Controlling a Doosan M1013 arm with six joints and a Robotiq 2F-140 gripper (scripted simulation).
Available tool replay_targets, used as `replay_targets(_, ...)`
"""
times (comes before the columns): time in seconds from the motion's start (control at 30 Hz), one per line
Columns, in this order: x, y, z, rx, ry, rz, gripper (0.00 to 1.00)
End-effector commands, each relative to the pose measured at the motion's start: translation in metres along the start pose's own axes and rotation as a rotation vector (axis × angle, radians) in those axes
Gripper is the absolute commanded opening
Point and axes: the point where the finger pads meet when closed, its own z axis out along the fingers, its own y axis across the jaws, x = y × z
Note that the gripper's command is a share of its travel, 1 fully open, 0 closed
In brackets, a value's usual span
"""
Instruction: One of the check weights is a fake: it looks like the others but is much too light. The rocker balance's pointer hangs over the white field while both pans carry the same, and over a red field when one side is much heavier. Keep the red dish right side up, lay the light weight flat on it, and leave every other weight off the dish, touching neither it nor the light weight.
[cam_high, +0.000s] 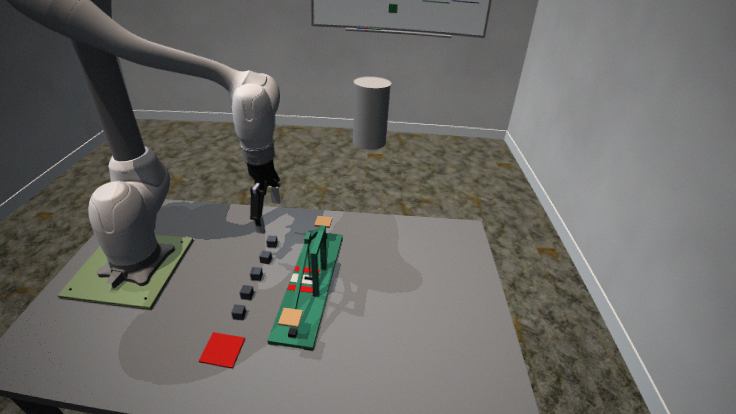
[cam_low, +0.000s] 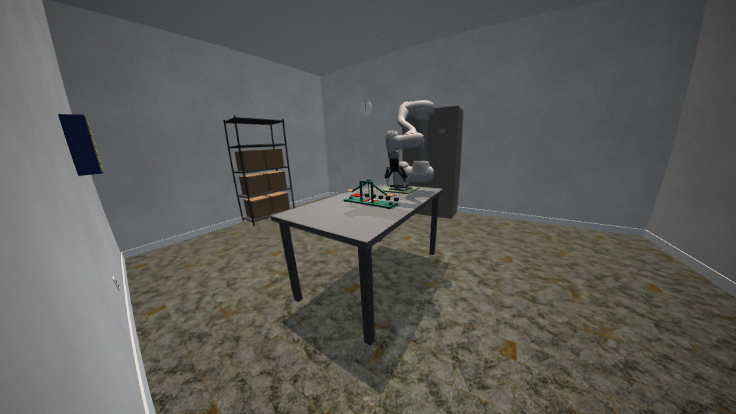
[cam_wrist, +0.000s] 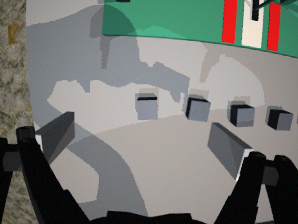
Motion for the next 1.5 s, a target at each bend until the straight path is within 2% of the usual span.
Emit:
replay_targets(0.0, -0.0002, 0.0000, 0.0037, -0.018, 0.013, 0.278, 1.00)
replay_targets(0.27, -0.0003, 0.0001, 0.0068, -0.003, 0.019, 0.691, 1.00)
replay_targets(0.33, -0.0003, 0.0001, 0.0068, -0.003, 0.019, 0.691, 1.00)
replay_targets(0.37, -0.0003, 0.0001, 0.0069, -0.002, 0.021, 0.840, 1.00)
replay_targets(0.53, -0.0003, 0.0001, 0.0072, -0.009, 0.028, 1.071, 1.00)
replay_targets(0.57, -0.0003, 0.0001, 0.0072, -0.012, 0.030, 1.121, 0.35)
replay_targets(0.8, -0.0003, 0.0001, 0.0072, -0.066, 0.067, 1.441, 0.35)
replay_targets(1.47, -0.0003, 0.0001, 0.0072, -0.066, 0.067, 1.441, 0.35)
